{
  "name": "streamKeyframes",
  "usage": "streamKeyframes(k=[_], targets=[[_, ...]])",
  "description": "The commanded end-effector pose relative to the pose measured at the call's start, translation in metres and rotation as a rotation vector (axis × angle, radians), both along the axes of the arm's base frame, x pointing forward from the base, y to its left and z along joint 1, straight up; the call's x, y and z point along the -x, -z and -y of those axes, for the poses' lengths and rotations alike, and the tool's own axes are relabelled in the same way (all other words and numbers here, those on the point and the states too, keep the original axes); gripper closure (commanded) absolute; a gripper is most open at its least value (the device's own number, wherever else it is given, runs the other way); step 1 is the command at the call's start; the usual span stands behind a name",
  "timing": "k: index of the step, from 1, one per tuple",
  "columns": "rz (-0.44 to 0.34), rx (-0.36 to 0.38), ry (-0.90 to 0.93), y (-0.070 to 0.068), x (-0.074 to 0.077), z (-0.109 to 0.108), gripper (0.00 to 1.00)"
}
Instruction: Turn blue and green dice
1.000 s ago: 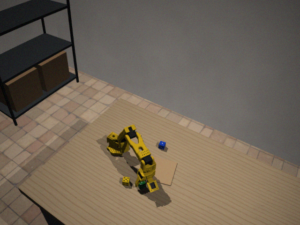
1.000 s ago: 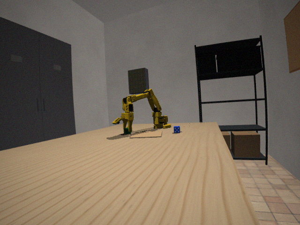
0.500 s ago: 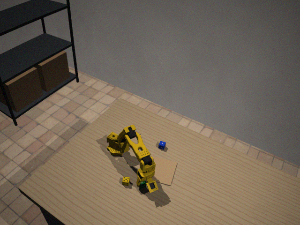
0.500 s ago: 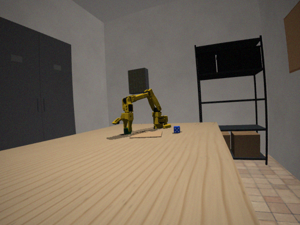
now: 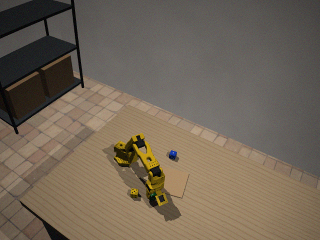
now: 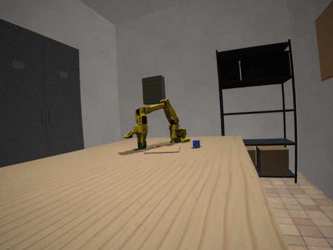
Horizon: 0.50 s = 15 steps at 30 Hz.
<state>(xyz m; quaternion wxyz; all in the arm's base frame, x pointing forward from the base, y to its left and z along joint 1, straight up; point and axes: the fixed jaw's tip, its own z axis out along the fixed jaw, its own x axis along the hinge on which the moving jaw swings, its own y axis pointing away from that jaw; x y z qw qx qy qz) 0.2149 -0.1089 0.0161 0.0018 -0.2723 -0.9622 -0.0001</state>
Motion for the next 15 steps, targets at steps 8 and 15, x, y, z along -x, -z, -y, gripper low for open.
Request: streamKeyframes(k=[8,15], targets=[[0.037,0.020,0.002,-0.0068,-0.0030,0.0045,0.84],[0.037,0.020,0.002,-0.0068,-0.0030,0.0045,0.91]])
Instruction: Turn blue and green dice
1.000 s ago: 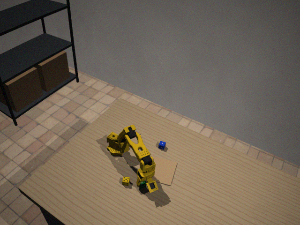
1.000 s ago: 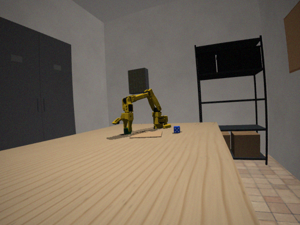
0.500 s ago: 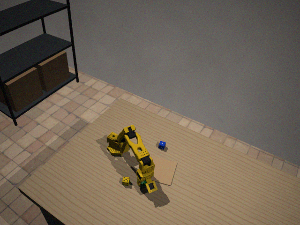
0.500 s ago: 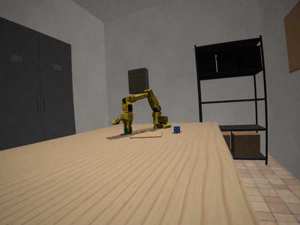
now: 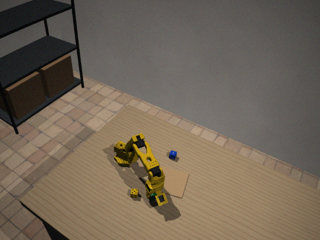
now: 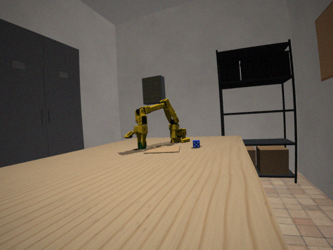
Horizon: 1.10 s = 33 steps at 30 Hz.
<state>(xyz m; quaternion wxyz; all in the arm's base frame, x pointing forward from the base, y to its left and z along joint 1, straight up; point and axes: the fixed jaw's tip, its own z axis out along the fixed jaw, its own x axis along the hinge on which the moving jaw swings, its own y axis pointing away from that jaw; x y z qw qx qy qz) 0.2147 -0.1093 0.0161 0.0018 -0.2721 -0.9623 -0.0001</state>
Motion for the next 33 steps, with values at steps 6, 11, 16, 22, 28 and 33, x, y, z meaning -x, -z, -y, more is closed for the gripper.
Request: streamKeyframes(k=[6,11,16,22,28,33], targets=[[0.037,0.020,0.003,-0.007,-0.003,0.004,1.00],[0.037,0.020,0.003,-0.007,-0.003,0.004,1.00],[0.038,0.020,0.003,-0.010,-0.004,0.004,1.00],[0.041,0.022,0.003,-0.023,-0.005,0.003,1.00],[0.044,0.023,0.003,-0.035,-0.005,0.002,1.00],[0.047,0.025,0.002,-0.049,-0.004,0.001,1.00]])
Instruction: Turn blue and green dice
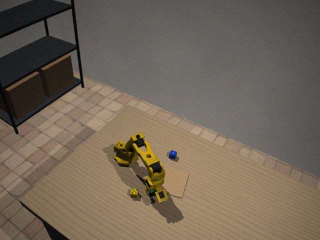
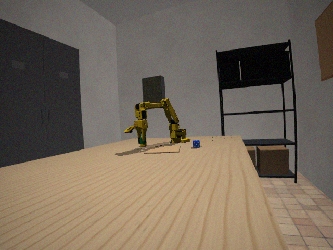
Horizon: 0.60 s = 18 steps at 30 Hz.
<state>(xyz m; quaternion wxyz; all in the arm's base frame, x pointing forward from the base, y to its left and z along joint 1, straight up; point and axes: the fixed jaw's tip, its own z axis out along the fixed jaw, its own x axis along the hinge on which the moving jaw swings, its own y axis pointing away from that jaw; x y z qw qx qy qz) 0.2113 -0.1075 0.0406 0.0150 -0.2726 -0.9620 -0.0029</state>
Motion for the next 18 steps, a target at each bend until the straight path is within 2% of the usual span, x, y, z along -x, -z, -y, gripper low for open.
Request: streamKeyframes(k=[1,6,18], targets=[[0.071,0.038,0.001,-0.0263,-0.0073,0.0021,1.00],[0.080,0.042,0.001,-0.0320,-0.0078,0.0018,1.00],[0.083,0.044,0.001,-0.0324,-0.0082,0.0019,1.00]])
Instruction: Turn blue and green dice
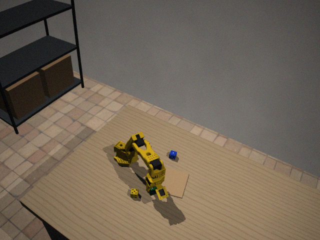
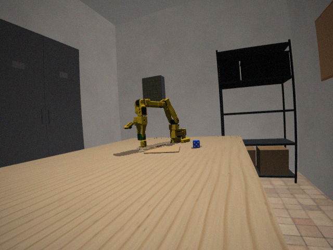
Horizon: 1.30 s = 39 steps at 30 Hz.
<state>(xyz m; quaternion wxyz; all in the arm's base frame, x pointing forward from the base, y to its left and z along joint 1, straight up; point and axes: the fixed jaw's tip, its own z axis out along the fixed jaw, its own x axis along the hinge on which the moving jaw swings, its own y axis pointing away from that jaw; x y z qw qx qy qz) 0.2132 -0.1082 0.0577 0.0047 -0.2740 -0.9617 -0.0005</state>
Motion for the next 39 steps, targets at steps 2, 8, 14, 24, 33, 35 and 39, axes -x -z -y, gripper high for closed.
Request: streamKeyframes(k=[2,8,14,24,33,35,39], targets=[[0.065,0.034,-0.001,-0.015,-0.006,0.001,1.00],[0.065,0.034,-0.001,-0.015,-0.006,0.001,1.00],[0.065,0.033,-0.012,-0.015,-0.008,-0.001,1.00],[0.073,0.028,-0.231,-0.013,-0.030,-0.050,1.00],[0.080,0.022,-0.440,-0.011,-0.041,-0.102,1.00],[0.082,0.020,-0.480,-0.010,-0.041,-0.112,1.00],[0.083,0.019,-0.521,-0.010,-0.042,-0.122,1.00]])
